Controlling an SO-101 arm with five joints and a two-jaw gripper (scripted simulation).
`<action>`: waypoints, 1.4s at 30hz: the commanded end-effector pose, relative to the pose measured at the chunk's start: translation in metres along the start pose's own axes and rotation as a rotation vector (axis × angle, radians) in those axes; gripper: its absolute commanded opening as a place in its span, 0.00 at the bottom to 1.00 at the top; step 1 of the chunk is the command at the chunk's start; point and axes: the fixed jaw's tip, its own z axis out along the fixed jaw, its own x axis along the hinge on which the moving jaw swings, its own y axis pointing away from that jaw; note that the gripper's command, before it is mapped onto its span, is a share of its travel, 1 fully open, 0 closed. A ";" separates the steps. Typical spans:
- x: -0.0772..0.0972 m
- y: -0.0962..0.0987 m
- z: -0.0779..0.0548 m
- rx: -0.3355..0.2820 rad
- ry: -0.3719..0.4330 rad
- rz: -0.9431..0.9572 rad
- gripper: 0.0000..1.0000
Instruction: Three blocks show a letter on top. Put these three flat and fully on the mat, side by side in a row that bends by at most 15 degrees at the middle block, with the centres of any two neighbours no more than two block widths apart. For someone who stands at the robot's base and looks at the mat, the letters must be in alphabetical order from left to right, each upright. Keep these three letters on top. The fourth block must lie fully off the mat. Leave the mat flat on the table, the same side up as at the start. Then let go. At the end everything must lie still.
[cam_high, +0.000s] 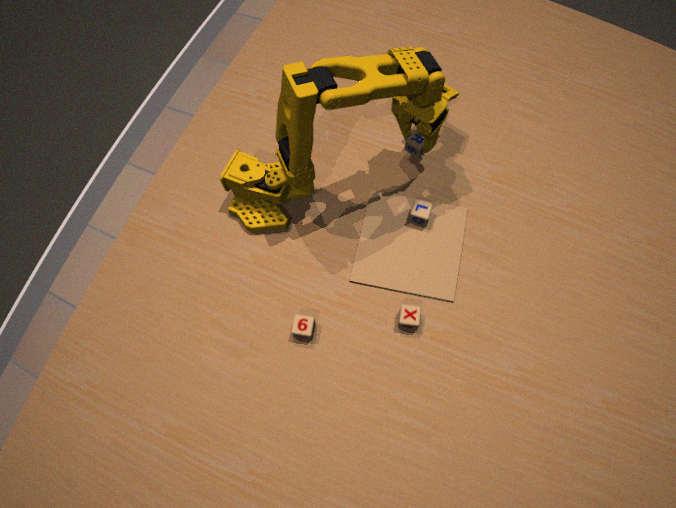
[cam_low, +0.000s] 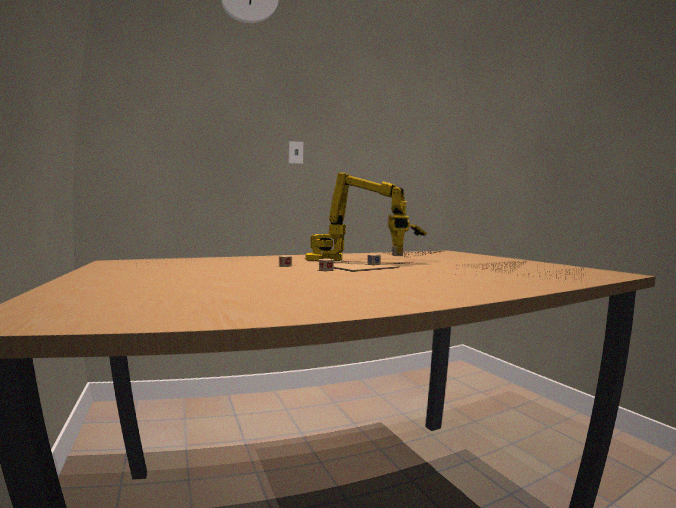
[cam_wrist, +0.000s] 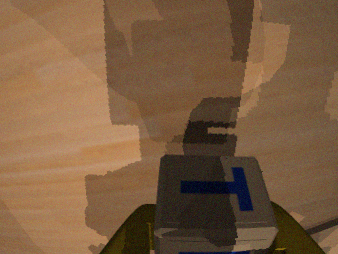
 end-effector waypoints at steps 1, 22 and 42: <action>-0.008 -0.004 -0.022 0.033 -0.061 0.001 0.00; -0.003 -0.004 -0.041 0.034 -0.060 -0.005 0.00; 0.061 -0.059 -0.037 0.054 -0.041 -0.173 0.00</action>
